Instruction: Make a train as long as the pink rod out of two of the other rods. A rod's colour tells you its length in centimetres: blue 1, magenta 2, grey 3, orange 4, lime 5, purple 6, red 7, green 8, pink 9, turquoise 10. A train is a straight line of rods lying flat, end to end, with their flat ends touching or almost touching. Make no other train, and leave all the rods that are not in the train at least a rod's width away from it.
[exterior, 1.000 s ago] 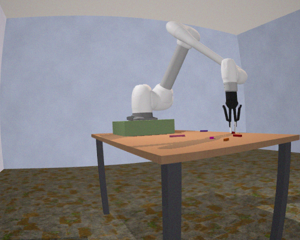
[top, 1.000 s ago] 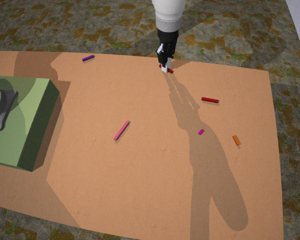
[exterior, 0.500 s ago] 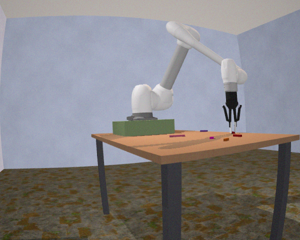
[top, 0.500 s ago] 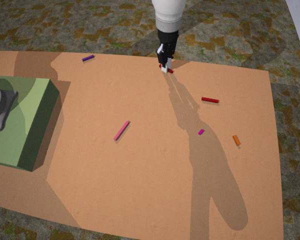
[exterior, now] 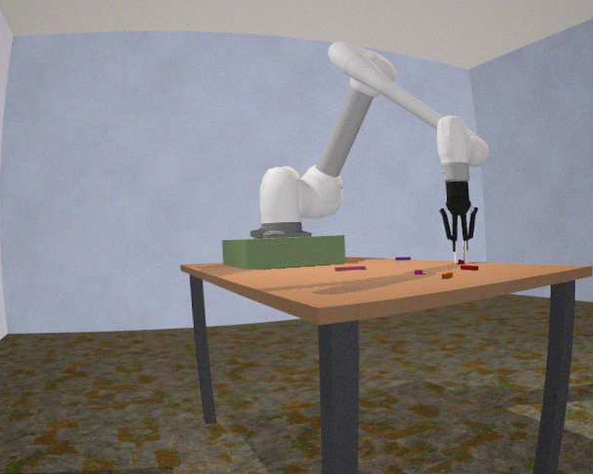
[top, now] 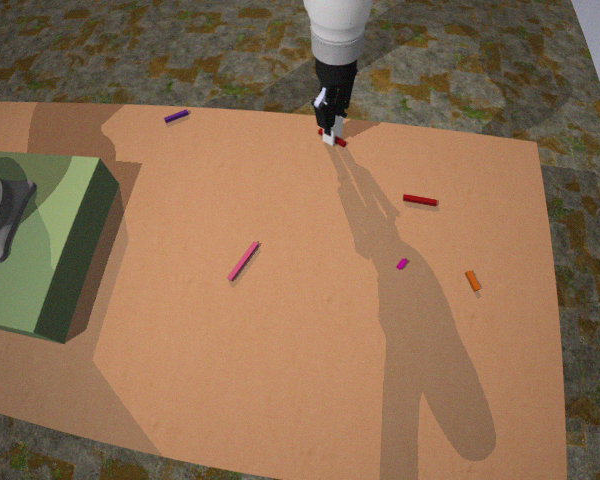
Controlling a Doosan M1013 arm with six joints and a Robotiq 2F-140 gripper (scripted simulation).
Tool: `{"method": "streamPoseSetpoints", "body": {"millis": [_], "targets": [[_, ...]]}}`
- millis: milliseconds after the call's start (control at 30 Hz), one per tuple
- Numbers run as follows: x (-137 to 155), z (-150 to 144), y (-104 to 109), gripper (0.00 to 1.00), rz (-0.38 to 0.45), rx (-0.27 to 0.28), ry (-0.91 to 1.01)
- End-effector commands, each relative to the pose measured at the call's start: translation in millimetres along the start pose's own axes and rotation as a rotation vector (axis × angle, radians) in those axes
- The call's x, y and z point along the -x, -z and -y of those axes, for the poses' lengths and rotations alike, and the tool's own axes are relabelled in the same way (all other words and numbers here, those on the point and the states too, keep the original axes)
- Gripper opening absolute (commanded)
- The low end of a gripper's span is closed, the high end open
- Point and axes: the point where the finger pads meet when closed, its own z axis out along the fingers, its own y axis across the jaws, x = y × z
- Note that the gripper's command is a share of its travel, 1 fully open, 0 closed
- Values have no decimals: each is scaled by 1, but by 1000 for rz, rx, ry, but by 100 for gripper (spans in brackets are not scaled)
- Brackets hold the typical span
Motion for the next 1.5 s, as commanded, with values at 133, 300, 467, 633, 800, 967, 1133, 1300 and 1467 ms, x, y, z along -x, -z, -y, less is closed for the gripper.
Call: {"method": "streamPoseSetpoints", "body": {"millis": [133, 300, 467, 633, 800, 967, 1133, 1300, 1467], "targets": [[0, 0, -3, 23, -5, 3, 0], [0, 0, -3, 12, -5, 3, 0], [0, 0, -3, 12, -5, 3, 0], [0, 0, -3, 12, -5, 3, 0], [0, 0, -3, 12, -5, 3, 0], [0, 0, -3, 12, -5, 3, 0], [0, 0, -3, 12, -5, 3, 0], [0, 0, -3, 12, -5, 3, 0], [0, 0, -2, 12, -5, 3, 0]]}}
